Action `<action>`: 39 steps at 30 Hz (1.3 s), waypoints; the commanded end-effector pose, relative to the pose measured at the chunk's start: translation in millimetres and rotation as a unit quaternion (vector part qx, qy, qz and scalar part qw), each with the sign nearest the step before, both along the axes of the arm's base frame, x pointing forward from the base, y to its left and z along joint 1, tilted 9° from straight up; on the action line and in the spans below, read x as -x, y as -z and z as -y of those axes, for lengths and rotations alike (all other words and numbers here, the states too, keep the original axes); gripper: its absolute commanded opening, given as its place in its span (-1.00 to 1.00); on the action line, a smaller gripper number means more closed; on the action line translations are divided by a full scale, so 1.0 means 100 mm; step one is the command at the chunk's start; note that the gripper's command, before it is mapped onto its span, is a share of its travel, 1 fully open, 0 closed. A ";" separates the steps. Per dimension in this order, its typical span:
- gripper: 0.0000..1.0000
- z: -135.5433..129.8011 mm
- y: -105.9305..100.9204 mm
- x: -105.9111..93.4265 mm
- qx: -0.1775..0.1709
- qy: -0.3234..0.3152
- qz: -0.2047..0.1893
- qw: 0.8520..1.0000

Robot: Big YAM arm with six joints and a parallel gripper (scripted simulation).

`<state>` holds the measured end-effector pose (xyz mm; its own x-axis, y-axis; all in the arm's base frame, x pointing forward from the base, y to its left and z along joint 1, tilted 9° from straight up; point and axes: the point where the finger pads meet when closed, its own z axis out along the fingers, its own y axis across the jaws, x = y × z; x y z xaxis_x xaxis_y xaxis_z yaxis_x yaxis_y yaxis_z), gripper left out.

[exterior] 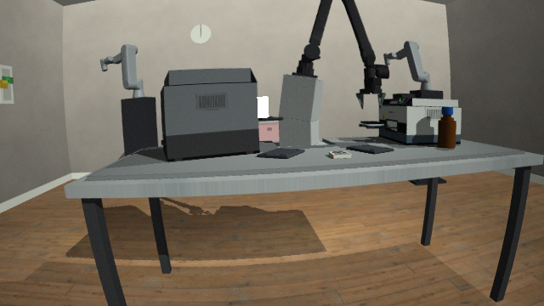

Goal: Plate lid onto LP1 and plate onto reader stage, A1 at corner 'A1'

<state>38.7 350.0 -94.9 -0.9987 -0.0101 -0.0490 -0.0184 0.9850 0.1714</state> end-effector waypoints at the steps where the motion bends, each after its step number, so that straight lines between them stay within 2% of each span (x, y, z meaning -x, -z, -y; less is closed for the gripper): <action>1: 1.00 -0.14 0.00 0.01 -0.012 0.003 -0.001 1.000; 11: 1.00 -0.09 0.13 0.05 -0.006 0.000 -0.001 1.000; 19: 1.00 -0.12 0.05 -0.05 -0.010 0.012 0.000 1.000; 25: 1.00 -0.20 0.00 0.00 -0.019 0.004 0.001 1.000; 30: 1.00 -0.21 0.04 0.01 -0.021 0.003 0.002 1.000; 36: 1.00 -0.01 0.19 0.05 0.006 0.000 -0.002 1.000; 39: 1.00 -0.02 0.22 0.06 0.004 0.000 -0.002 1.000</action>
<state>37.0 352.9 -110.7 -0.9987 -0.0111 -0.0490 -0.0192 0.9858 0.1669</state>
